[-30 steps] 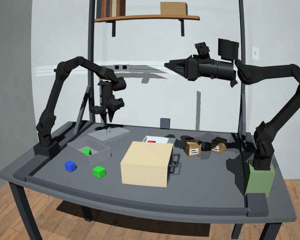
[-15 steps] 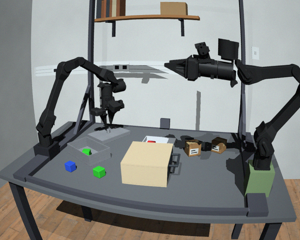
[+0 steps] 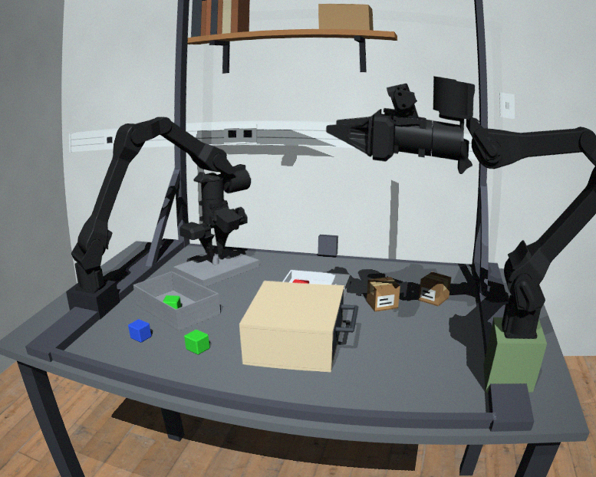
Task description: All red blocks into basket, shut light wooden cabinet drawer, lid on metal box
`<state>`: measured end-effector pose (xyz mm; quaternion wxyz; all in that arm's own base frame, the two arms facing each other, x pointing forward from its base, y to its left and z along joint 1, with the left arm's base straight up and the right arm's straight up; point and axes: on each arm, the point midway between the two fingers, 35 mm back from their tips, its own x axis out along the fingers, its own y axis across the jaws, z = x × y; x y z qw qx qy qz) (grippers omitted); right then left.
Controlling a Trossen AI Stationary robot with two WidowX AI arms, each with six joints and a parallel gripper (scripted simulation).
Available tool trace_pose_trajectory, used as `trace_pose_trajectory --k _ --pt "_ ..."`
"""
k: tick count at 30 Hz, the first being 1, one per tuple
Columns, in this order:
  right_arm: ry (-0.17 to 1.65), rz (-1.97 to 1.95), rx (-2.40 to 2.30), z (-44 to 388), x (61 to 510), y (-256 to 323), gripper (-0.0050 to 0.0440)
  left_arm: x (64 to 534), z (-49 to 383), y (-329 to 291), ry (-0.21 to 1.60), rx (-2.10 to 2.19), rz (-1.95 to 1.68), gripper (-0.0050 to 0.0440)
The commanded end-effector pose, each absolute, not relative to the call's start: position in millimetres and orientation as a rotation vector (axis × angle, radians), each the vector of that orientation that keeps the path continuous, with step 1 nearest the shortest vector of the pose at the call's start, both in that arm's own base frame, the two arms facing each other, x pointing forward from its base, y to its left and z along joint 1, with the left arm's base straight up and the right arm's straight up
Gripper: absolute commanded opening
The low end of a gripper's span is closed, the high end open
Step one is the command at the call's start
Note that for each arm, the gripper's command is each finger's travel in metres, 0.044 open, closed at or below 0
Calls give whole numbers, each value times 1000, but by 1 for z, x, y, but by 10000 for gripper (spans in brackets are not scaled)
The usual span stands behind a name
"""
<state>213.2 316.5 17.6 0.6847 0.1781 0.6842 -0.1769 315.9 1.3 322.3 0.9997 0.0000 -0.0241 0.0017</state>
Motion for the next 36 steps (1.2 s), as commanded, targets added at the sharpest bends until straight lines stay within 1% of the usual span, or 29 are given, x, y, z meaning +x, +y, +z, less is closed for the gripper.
trace_pose_trajectory --k 1,10,13,14,29,36 --pt "1524 -389 410 14 214 318 150 312 337 1 -90 -2 3 400" --pt "1524 -388 410 0 214 318 150 312 337 1 -90 -2 3 400" --pt "1514 -364 433 14 218 325 150 312 337 1 -90 -2 3 400" --pt "1513 -362 435 15 218 325 0 312 337 1 -90 -2 3 400" --pt "1512 -361 436 15 219 325 -2 312 337 1 -90 -2 3 400" --pt "1510 -355 441 27 219 325 -4 312 337 1 -90 -2 3 400"
